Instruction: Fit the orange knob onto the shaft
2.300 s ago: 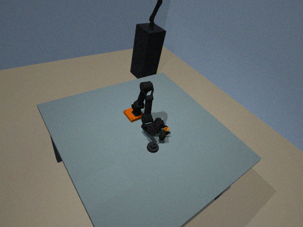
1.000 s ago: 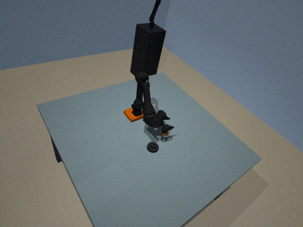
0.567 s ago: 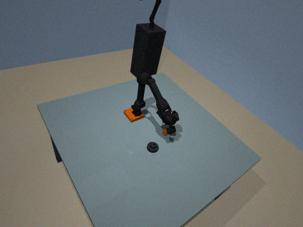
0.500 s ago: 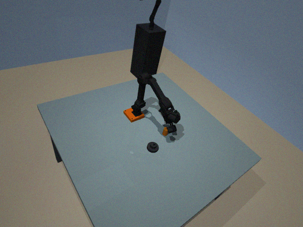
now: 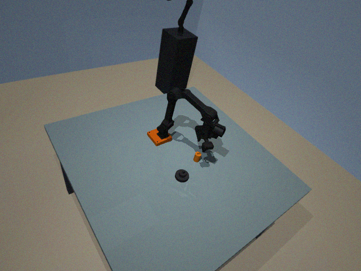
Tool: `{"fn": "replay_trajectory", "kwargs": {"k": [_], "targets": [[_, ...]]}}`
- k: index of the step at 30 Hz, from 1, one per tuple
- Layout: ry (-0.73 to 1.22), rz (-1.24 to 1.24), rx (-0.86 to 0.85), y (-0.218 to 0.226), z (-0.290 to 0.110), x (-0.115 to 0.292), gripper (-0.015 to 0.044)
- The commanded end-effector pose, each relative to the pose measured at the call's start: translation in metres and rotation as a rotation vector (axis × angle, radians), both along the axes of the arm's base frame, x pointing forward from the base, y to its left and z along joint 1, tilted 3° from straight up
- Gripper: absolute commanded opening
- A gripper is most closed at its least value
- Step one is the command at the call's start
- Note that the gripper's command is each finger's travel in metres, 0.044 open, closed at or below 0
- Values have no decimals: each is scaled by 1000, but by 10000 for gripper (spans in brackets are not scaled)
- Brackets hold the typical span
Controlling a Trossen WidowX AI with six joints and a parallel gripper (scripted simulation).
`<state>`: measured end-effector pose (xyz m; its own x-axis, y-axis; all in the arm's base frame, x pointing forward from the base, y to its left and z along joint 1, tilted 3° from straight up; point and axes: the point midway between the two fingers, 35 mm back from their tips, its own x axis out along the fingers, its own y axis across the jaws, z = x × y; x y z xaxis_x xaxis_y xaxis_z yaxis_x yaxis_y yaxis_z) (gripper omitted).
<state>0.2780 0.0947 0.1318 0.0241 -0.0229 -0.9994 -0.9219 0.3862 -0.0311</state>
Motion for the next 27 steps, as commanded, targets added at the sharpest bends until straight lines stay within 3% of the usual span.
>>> {"fn": "replay_trajectory", "kwargs": {"k": [1, 4, 16, 27], "targets": [[10, -5, -13, -1, -2, 0, 440], [8, -70, -12, 0, -2, 0, 440], [-27, -1224, 12, -1, -2, 2, 440], [-29, -1289, 13, -1, -2, 1, 440]]}}
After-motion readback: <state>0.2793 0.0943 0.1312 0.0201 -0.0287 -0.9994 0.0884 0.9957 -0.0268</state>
